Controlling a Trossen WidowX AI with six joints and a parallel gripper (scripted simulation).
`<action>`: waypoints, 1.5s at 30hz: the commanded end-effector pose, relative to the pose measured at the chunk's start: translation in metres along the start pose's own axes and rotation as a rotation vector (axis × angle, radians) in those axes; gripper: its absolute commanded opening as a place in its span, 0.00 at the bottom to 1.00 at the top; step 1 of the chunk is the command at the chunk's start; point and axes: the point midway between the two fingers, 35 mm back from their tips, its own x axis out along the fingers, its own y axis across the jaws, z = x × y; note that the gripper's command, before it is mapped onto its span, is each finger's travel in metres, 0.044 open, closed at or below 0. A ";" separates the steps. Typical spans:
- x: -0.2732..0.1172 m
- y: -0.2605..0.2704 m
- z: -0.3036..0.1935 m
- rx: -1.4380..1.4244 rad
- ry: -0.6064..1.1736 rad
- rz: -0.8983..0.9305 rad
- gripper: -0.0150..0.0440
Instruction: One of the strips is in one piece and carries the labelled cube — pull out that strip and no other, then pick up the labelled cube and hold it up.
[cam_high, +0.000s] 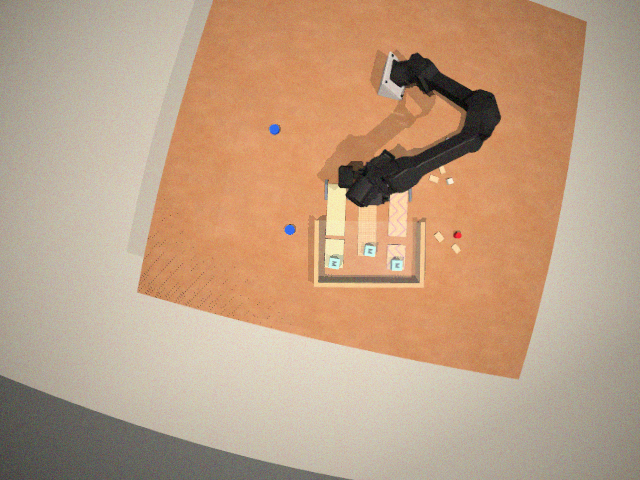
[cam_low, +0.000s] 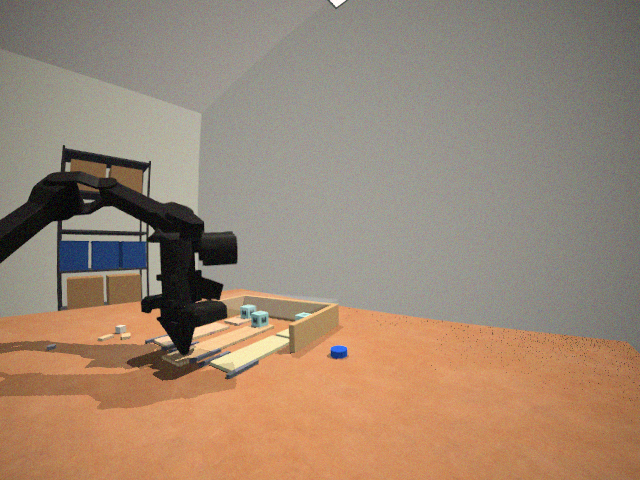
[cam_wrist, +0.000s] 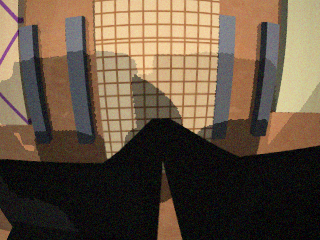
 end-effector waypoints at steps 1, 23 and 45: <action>0.007 0.001 -0.013 0.002 0.027 0.004 0.25; 0.007 0.001 -0.046 0.004 0.028 0.004 0.25; 0.006 0.001 -0.078 0.005 0.030 0.003 0.25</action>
